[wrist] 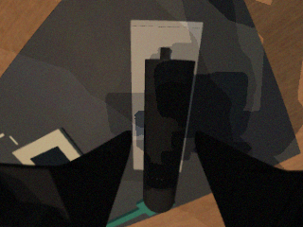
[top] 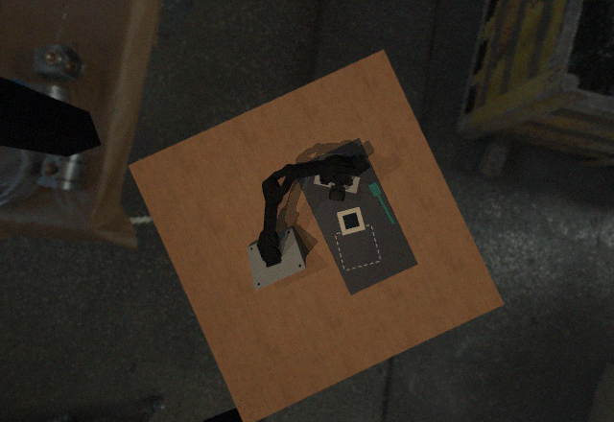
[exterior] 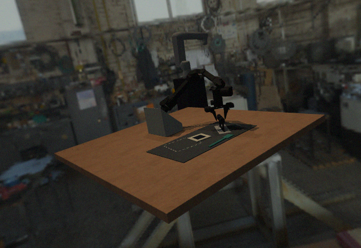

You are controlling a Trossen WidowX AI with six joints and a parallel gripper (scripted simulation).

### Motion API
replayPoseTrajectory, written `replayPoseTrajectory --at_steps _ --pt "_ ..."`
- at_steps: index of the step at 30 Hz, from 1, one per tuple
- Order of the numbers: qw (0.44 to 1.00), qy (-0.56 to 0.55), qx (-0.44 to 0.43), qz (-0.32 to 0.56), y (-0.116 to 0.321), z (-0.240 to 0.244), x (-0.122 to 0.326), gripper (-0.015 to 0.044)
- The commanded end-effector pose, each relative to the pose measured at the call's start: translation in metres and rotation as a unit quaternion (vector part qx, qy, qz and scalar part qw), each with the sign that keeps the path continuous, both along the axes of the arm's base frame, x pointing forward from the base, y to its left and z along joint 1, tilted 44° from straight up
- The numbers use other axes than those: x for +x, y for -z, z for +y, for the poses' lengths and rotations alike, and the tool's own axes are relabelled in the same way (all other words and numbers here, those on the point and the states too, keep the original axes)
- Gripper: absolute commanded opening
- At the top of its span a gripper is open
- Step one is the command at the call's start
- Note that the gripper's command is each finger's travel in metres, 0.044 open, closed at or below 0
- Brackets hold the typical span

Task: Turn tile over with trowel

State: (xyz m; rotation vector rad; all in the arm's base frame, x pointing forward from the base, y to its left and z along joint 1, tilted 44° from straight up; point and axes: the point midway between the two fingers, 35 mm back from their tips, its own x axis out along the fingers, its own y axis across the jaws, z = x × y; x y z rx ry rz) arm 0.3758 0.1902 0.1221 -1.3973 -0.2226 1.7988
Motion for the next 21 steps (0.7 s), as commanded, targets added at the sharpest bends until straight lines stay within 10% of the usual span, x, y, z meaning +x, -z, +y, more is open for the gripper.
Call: replayPoseTrajectory --at_steps 1,21 --pt "1.0 -0.002 0.0 -0.001 0.001 0.0 0.0 0.027" --pt "1.0 -0.007 0.0 -0.007 -0.032 -0.031 -0.001 0.027"
